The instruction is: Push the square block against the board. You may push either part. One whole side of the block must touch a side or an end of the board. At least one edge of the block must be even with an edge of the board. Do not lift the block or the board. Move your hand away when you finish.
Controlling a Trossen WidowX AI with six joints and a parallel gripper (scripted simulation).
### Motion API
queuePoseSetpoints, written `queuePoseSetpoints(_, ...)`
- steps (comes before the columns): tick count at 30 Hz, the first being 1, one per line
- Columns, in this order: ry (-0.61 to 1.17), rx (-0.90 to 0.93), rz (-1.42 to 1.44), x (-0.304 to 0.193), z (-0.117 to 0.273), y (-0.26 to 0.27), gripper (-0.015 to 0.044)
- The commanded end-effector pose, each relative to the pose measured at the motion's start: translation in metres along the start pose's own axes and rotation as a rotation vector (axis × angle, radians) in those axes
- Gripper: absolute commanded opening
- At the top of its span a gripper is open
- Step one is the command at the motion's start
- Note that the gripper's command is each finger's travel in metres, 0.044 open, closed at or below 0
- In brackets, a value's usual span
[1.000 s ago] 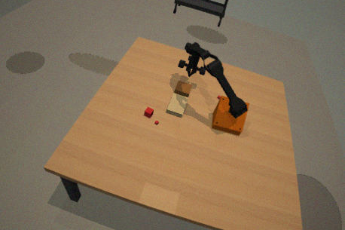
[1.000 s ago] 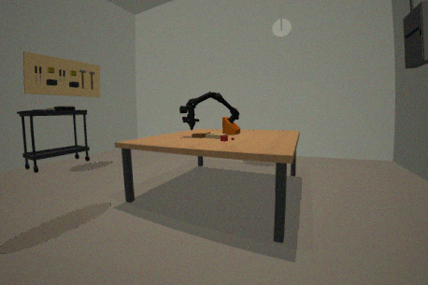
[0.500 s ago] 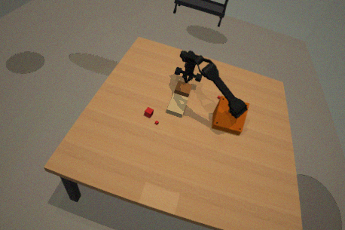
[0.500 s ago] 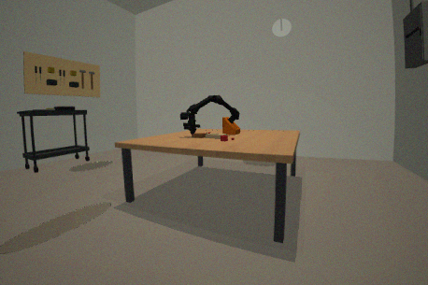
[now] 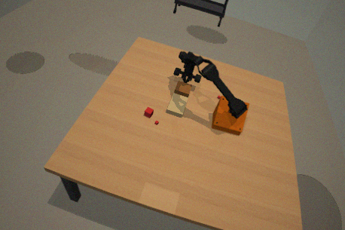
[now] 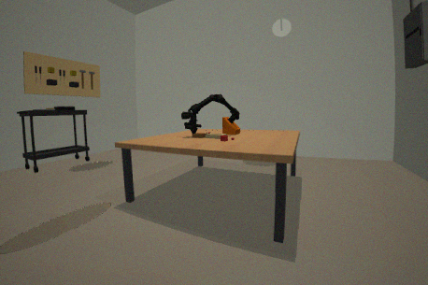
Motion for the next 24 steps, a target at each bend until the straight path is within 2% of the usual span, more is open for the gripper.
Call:
queuePoseSetpoints(1, 0.007, -0.003, -0.002, -0.009, -0.002, 0.0, 0.0)
queuePoseSetpoints(13, 0.009, -0.003, -0.003, -0.029, -0.002, -0.002, 0.0)
queuePoseSetpoints(24, 0.007, -0.003, -0.002, -0.015, -0.002, 0.001, 0.0)
Point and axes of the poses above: the point midway between the two fingers, 35 mm back from their tips, its own z axis back along the fingers, its own y axis across the jaws, x = y × z, the point moved 5 cm from there along z, back along the fingers, and after that the axes turned 2 degrees about -z, right-handed, at the moved point
